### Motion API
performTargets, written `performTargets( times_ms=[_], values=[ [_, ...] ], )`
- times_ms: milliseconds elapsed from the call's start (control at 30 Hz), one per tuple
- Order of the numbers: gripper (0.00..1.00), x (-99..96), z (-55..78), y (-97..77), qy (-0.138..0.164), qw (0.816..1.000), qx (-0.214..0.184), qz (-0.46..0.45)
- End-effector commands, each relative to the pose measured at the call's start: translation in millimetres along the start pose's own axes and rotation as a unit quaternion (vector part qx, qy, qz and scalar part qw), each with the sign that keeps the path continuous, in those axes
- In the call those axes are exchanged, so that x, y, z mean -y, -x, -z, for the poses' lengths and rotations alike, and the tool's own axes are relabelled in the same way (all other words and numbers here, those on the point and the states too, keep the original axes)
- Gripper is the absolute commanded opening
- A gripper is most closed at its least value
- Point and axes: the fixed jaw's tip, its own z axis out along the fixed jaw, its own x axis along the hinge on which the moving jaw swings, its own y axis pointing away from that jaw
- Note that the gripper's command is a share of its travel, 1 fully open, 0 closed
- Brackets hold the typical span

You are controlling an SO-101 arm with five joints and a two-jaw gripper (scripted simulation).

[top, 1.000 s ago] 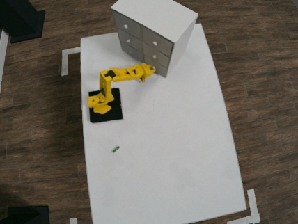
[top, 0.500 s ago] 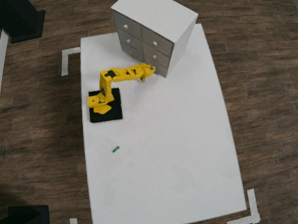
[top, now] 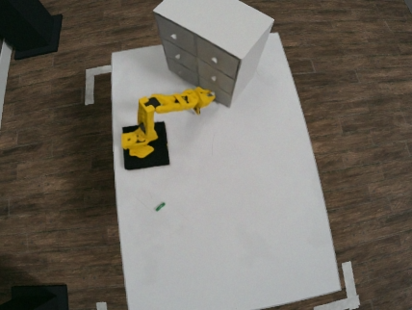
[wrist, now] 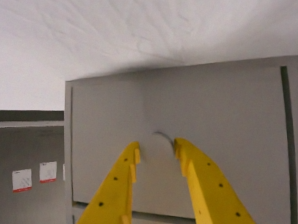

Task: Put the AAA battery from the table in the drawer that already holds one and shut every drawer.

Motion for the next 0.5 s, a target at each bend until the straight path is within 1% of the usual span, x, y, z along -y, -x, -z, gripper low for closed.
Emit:
performTargets(
  times_ms=[0,367,467],
  values=[
    [0.14,0.2,0.7,-1.4,0.0,1.0,-0.003,0.0],
    [0.21,0.2,0.7,-1.4,0.0,1.0,-0.003,0.0],
    [0.21,-0.6,2.4,-0.3,0.001,1.0,-0.003,-0.002]
  ],
)
